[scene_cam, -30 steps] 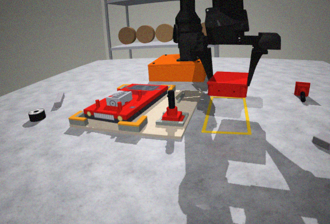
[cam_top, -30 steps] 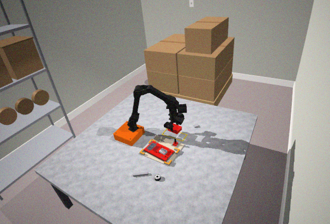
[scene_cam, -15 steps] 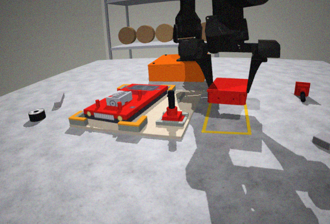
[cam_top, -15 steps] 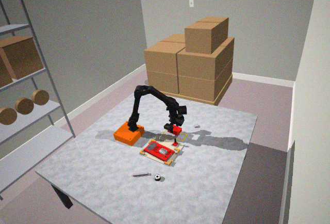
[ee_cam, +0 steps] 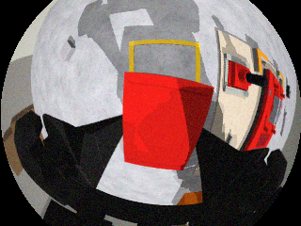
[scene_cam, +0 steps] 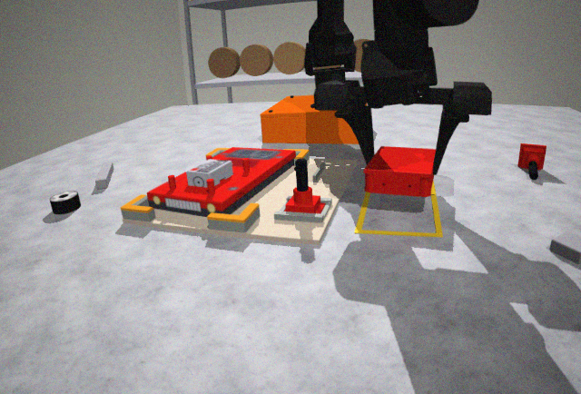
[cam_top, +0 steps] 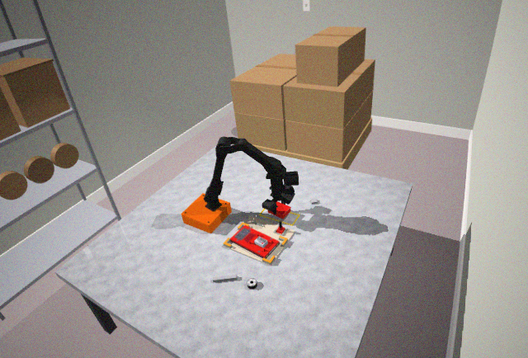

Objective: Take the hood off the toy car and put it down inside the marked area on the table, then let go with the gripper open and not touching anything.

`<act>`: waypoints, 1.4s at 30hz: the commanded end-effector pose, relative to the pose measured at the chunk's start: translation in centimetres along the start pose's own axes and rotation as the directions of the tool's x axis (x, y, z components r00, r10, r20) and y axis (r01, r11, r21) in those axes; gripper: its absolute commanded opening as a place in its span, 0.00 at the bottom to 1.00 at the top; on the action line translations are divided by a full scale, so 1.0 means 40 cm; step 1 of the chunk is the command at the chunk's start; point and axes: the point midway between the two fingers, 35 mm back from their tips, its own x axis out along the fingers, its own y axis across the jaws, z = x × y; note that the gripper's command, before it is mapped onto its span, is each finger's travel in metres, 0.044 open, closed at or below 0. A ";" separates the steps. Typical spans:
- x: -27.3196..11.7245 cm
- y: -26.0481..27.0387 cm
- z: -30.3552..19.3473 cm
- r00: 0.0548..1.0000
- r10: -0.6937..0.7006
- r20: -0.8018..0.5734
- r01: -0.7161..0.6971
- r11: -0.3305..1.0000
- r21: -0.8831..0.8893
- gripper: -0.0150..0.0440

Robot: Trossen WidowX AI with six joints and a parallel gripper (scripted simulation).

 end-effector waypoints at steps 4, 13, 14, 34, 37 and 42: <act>0.008 -0.004 -0.004 1.000 -0.007 -0.002 0.007 1.000 -0.004 0.25; 0.019 -0.004 -0.004 1.000 -0.007 -0.002 0.007 1.000 -0.004 0.25; 0.020 -0.004 -0.004 1.000 -0.007 -0.002 0.007 1.000 -0.004 0.25; 0.044 -0.005 -0.004 1.000 -0.007 -0.002 0.007 1.000 -0.004 0.25; 0.048 -0.005 -0.004 1.000 -0.007 -0.002 0.007 1.000 -0.004 0.25; 0.054 -0.005 -0.004 1.000 -0.007 -0.002 0.007 1.000 -0.004 0.25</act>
